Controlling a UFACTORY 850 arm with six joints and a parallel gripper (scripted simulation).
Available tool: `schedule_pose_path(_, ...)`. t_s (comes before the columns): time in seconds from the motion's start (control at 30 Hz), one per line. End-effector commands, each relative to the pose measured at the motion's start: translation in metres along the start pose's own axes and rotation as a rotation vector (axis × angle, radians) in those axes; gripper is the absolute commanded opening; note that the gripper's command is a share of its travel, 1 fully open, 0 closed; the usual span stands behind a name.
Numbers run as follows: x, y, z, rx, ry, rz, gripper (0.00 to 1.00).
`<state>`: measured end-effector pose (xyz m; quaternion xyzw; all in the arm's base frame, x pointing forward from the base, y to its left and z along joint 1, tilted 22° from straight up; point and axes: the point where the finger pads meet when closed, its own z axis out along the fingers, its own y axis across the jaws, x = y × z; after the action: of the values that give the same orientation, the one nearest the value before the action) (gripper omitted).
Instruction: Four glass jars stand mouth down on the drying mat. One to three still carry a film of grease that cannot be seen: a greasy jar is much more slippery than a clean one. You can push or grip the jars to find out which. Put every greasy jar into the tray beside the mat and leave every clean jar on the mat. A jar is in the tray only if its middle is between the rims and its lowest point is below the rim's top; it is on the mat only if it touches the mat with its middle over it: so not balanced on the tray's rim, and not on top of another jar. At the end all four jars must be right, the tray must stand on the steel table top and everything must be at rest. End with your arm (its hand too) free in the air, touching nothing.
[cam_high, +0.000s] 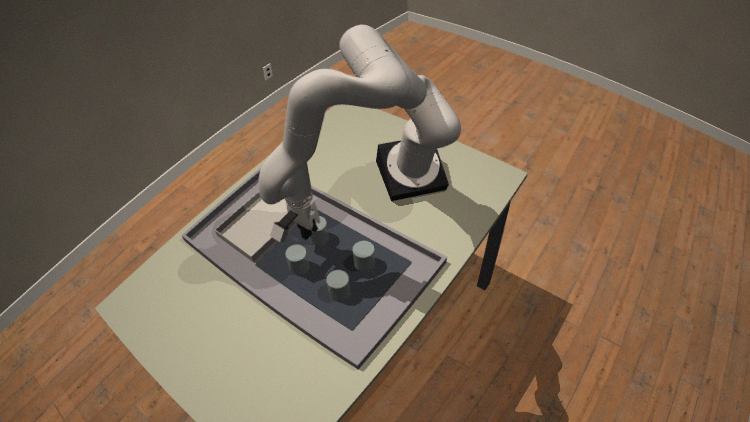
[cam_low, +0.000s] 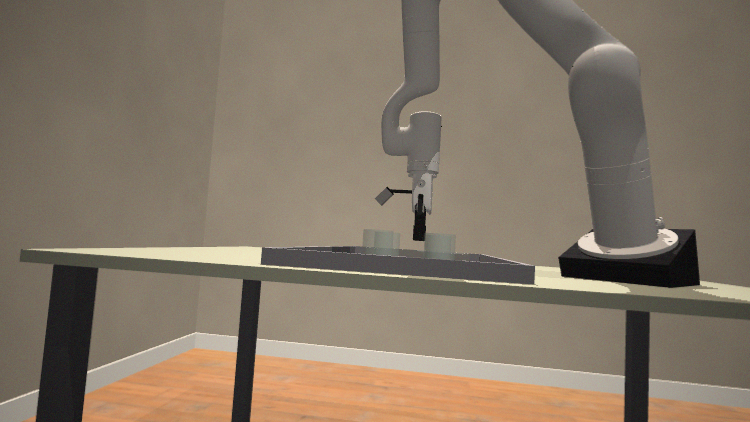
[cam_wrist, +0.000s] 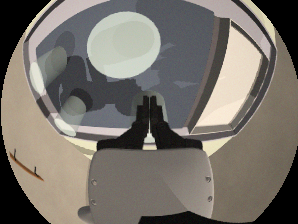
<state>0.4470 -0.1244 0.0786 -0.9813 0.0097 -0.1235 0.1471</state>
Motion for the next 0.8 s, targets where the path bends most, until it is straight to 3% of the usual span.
schedule_pose_path(0.0, 0.0002, 0.0003, -0.0005, -0.001, 0.001, 0.000, 0.00)
schedule_pose_path(0.77, -0.0026, 0.0003, -0.0025, -0.001, 0.001, 0.000, 0.00)
